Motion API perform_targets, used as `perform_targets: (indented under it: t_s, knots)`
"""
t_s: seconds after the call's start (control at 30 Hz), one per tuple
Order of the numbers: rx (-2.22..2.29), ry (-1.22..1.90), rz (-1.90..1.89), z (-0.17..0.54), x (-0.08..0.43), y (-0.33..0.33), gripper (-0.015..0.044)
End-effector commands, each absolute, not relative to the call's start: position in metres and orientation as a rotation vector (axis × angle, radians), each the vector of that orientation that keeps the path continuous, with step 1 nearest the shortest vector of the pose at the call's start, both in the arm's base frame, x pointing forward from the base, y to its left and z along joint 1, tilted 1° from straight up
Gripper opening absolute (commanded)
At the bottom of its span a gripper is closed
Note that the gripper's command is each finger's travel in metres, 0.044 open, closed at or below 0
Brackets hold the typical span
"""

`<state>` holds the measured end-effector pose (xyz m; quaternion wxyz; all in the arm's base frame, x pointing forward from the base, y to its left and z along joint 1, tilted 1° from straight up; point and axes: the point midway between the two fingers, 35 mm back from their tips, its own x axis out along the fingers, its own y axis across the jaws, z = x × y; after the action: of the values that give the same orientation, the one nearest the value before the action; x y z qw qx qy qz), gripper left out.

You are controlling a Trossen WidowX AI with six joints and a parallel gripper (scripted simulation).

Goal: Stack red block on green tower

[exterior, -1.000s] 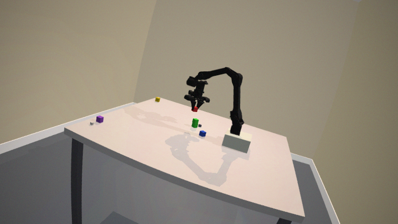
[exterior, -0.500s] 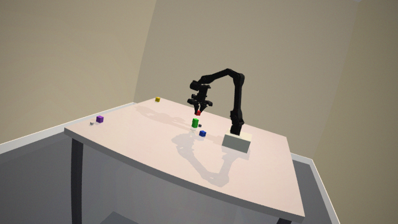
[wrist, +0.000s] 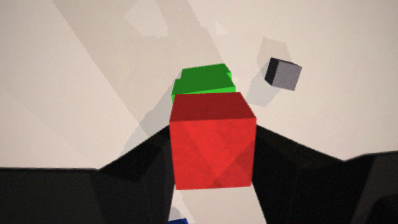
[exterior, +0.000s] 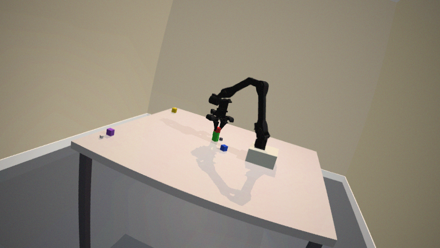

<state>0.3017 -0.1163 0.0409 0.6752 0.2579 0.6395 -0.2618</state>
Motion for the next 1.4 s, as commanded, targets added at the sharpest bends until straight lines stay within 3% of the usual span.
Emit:
perform_targets:
  t_s: [0.0,0.73,1.27,1.37]
  knots:
    - [0.580,1.432,-0.584,0.0405,0.3026,-0.1161,0.0000]
    - [0.580,1.432,-0.584,0.0448,0.3026,-0.1162,0.0000]
    - [0.580,1.434,-0.588,0.0402,0.3021,-0.1164,0.0420]
    - [0.580,1.434,-0.588,0.0402,0.3021,-0.1164,0.0440]
